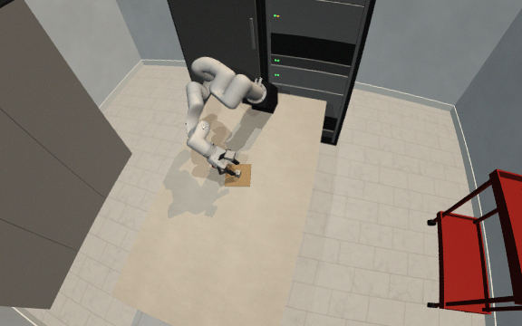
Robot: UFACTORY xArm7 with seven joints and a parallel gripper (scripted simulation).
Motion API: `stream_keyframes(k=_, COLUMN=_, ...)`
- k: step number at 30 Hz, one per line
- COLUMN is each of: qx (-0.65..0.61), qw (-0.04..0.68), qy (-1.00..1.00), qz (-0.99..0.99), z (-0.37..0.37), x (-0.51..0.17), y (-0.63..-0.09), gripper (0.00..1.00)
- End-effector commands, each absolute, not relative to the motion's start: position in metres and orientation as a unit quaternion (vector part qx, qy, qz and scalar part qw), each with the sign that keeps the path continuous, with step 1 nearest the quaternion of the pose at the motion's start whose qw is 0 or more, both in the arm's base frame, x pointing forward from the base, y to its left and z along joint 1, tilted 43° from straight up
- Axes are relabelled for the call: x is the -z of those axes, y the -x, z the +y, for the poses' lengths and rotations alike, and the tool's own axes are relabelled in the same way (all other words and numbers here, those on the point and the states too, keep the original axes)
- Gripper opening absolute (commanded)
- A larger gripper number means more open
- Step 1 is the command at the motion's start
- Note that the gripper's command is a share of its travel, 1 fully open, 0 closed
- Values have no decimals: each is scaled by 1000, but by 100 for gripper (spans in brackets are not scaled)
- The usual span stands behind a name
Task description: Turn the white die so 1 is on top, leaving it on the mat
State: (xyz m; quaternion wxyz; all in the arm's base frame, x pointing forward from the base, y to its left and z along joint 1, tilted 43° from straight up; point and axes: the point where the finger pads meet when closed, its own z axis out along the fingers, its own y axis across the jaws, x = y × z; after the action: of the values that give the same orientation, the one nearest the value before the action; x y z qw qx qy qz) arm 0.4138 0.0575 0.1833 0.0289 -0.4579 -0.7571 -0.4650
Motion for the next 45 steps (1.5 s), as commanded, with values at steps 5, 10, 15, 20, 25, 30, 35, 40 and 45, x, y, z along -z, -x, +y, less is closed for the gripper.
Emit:
stream_keyframes(k=5, qx=465, qw=28, qy=458, qz=-757, z=56, x=-197, y=-402, gripper=69)
stream_keyframes(k=10, qx=465, qw=28, qy=458, qz=-757, z=56, x=-203, y=-396, gripper=69)
stream_keyframes(k=15, qx=465, qw=28, qy=458, qz=-757, z=56, x=-204, y=-395, gripper=69)
stream_keyframes(k=20, qx=461, qw=21, qy=462, qz=-757, z=55, x=-205, y=-395, gripper=69)
stream_keyframes(k=25, qx=428, qw=-33, qy=494, qz=-756, z=54, x=-209, y=-396, gripper=69)
stream_keyframes(k=30, qx=403, qw=-70, qy=514, qz=-754, z=59, x=-206, y=-393, gripper=69)
stream_keyframes(k=35, qx=401, qw=-73, qy=515, qz=-754, z=59, x=-206, y=-393, gripper=69)
stream_keyframes(k=40, qx=388, qw=-96, qy=526, qz=-751, z=57, x=-211, y=-394, gripper=69)
stream_keyframes(k=45, qx=355, qw=-146, qy=549, qz=-743, z=57, x=-215, y=-394, gripper=69)
